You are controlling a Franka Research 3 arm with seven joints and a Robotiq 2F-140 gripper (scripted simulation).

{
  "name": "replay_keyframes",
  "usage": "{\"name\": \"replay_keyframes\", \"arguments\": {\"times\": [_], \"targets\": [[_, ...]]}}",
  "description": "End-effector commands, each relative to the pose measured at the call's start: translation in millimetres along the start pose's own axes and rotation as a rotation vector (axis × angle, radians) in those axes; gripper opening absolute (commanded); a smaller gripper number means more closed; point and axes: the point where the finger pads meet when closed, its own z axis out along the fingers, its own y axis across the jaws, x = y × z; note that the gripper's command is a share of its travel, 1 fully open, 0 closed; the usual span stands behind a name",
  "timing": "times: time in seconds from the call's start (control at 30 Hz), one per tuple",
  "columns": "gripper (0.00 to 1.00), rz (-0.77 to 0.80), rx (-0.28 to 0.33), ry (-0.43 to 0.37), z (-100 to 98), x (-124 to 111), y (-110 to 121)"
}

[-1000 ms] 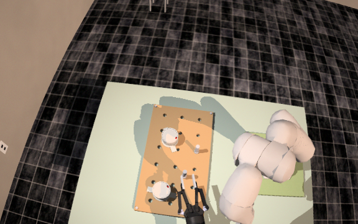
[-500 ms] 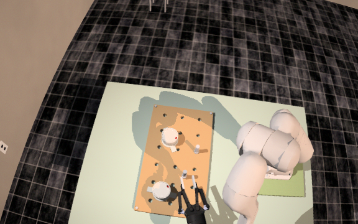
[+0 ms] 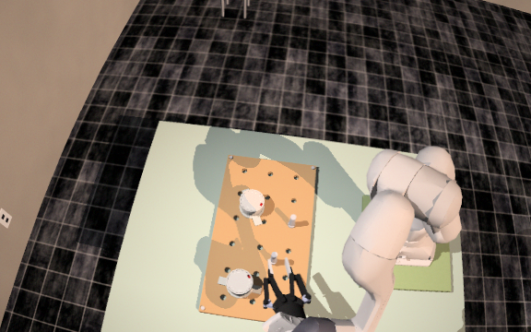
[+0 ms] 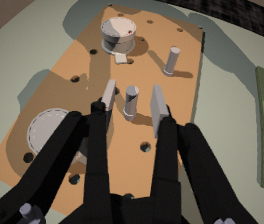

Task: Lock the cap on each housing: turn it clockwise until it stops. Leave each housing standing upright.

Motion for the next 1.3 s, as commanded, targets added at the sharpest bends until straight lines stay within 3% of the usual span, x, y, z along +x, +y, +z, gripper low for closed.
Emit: {"name": "replay_keyframes", "arguments": {"times": [0.0,0.43,0.7,0.87,1.27], "targets": [[0.36,-0.037,0.012,-0.087,-3.1,-13.5,-1.2],[0.36,-0.04,0.006,-0.149,-2.5,-13.9,-0.9],[0.36,-0.042,0.0,-0.332,-2.6,-13.9,-0.8],[0.36,-0.039,0.005,-0.405,-3.3,-13.4,-1.0],[0.36,-0.042,0.003,-0.438,-2.3,-15.0,-0.3]]}}
